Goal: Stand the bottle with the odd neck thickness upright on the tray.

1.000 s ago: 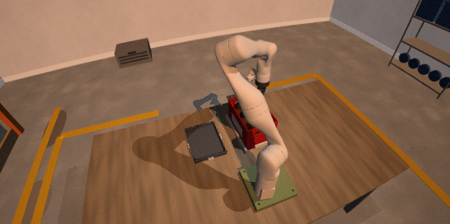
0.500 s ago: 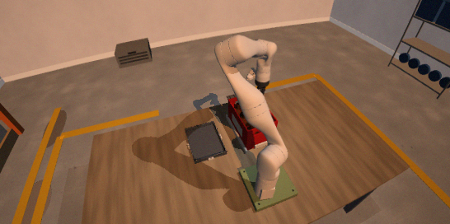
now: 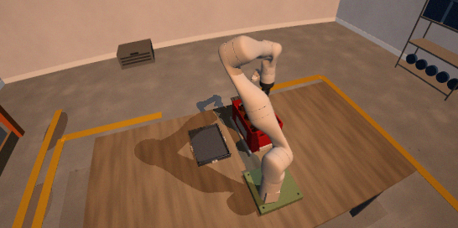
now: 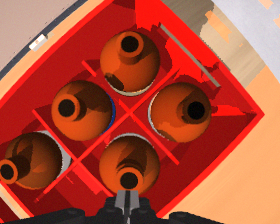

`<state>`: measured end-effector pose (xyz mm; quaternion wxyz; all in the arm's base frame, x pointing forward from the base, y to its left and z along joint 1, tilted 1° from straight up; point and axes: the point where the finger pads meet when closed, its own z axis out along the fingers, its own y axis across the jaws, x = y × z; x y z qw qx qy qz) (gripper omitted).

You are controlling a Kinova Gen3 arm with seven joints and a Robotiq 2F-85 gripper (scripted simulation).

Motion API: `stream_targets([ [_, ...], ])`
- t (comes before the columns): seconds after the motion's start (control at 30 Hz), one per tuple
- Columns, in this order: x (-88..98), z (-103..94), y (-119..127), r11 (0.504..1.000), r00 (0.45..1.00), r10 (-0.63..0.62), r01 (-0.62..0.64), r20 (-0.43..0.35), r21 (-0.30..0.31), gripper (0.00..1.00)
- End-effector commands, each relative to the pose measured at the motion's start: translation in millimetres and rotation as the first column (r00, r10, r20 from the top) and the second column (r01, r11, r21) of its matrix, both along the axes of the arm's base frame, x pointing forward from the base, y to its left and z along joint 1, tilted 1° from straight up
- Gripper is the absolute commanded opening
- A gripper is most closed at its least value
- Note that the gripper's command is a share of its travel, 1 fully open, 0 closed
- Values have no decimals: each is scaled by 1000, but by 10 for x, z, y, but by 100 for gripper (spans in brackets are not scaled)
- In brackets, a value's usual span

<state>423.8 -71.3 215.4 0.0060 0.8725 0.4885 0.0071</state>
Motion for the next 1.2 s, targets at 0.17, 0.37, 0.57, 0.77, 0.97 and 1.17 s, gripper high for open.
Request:
stream_targets([
  [0.17, 3, 6, -1, 1000, 1000, 0, 0, 2, 0, 0],
  [0.37, -4, 5, 75, 1000, 1000, 0, 0, 2, 0, 0],
  [0.57, -73, 2, 505, 1000, 1000, 0, 0, 2, 0, 0],
  [0.77, -170, -5, 866, 1000, 1000, 0, 0, 2, 1, 0],
  [0.97, -170, -5, 866, 1000, 1000, 0, 0, 2, 1, 0],
  [1.17, -170, -5, 866, 1000, 1000, 0, 0, 2, 1, 64],
])
